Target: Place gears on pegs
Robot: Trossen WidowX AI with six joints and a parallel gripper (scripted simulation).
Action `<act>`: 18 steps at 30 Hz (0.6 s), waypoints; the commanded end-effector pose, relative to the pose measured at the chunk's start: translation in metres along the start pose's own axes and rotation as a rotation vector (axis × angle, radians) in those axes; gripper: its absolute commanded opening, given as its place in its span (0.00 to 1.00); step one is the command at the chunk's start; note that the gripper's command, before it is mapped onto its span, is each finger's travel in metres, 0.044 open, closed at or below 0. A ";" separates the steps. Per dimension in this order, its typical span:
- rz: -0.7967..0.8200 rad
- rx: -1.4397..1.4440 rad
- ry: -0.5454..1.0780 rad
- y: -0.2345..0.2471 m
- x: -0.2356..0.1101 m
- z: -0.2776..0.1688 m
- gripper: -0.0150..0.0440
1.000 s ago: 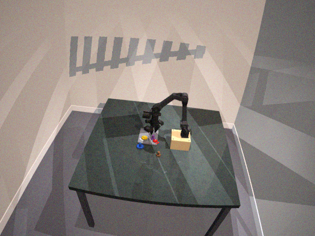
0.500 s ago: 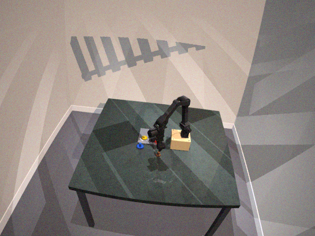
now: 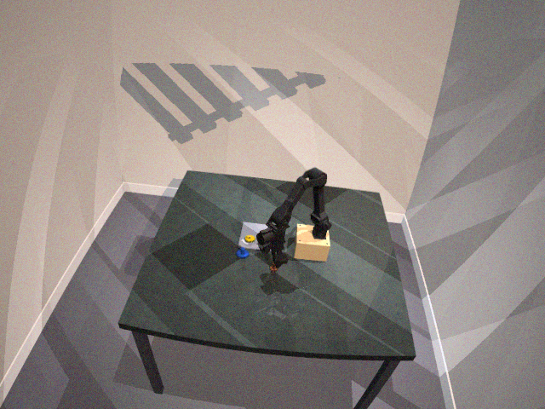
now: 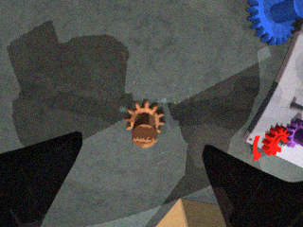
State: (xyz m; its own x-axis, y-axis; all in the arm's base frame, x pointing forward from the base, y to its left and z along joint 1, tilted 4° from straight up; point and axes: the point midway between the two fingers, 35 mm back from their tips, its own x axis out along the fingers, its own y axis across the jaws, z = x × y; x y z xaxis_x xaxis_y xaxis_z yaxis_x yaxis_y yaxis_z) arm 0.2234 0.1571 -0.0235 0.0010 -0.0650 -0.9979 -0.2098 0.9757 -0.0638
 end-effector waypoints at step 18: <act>0.003 -0.005 0.000 0.000 0.025 0.000 0.91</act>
State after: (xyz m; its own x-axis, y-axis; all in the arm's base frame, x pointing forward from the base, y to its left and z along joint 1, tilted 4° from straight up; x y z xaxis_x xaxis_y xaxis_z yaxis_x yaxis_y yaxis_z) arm 0.2235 0.1550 -0.0475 0.0006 -0.0652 -0.9979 -0.2099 0.9756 -0.0639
